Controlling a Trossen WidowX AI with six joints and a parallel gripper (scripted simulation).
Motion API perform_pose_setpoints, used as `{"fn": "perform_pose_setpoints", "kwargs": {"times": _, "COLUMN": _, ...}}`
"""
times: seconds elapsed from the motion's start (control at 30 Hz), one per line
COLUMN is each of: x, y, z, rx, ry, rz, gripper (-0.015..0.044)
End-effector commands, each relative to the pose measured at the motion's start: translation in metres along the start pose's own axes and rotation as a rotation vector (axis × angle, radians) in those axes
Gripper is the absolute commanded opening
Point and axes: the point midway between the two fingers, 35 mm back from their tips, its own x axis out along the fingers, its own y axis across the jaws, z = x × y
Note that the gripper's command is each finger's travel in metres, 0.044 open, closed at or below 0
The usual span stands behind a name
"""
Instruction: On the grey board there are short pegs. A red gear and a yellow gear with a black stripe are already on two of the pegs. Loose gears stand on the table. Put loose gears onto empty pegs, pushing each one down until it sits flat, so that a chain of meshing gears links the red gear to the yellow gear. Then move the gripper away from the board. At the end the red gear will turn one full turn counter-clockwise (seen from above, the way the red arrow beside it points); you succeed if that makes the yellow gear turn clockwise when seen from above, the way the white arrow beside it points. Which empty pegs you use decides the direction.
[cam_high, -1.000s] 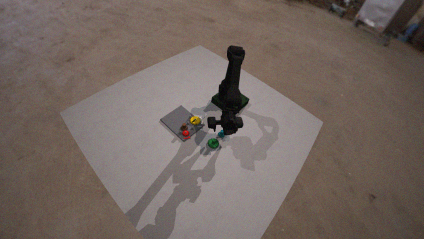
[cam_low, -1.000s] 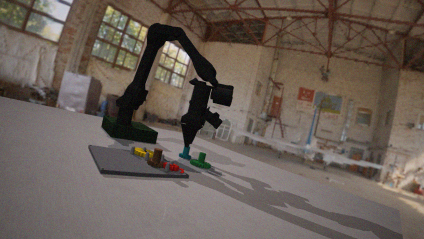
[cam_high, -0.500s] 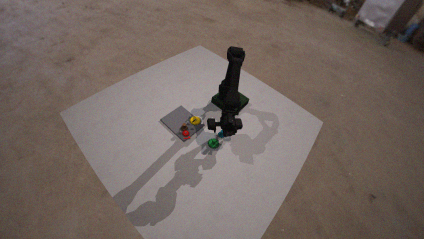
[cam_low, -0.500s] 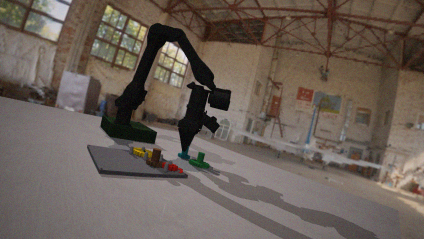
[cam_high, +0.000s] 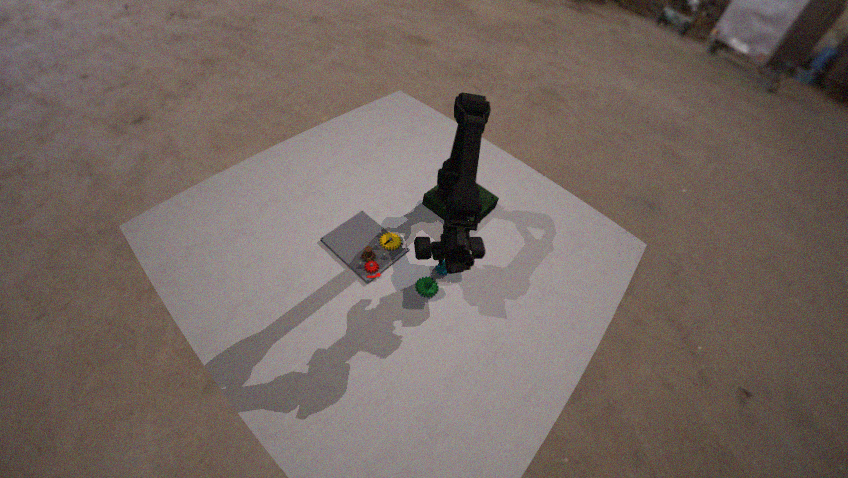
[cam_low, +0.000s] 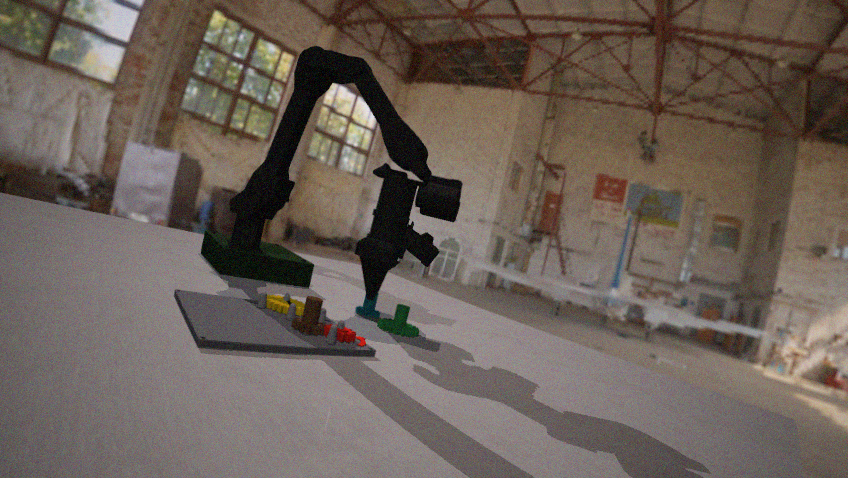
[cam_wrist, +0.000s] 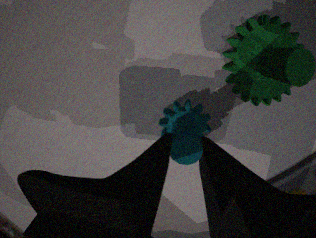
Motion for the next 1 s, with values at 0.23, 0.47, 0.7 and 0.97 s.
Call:
{"fn": "perform_pose_setpoints", "kwargs": {"times": 0.23, "x": -0.003, "y": 0.000, "z": 0.001, "rx": 0.005, "ry": 0.000, "rz": -0.002, "gripper": 0.0000}}
{"fn": "perform_pose_setpoints", "kwargs": {"times": 0.47, "x": -0.019, "y": -0.001, "z": 0.005, "rx": 0.005, "ry": -0.001, "rz": -0.002, "gripper": 0.0000}}
{"fn": "perform_pose_setpoints", "kwargs": {"times": 0.7, "x": -0.036, "y": -0.001, "z": 0.007, "rx": 0.005, "ry": -0.001, "rz": -0.002, "gripper": 0.0000}}
{"fn": "perform_pose_setpoints", "kwargs": {"times": 0.97, "x": -0.056, "y": -0.002, "z": 0.009, "rx": 0.005, "ry": -0.001, "rz": -0.002, "gripper": 0.0000}}
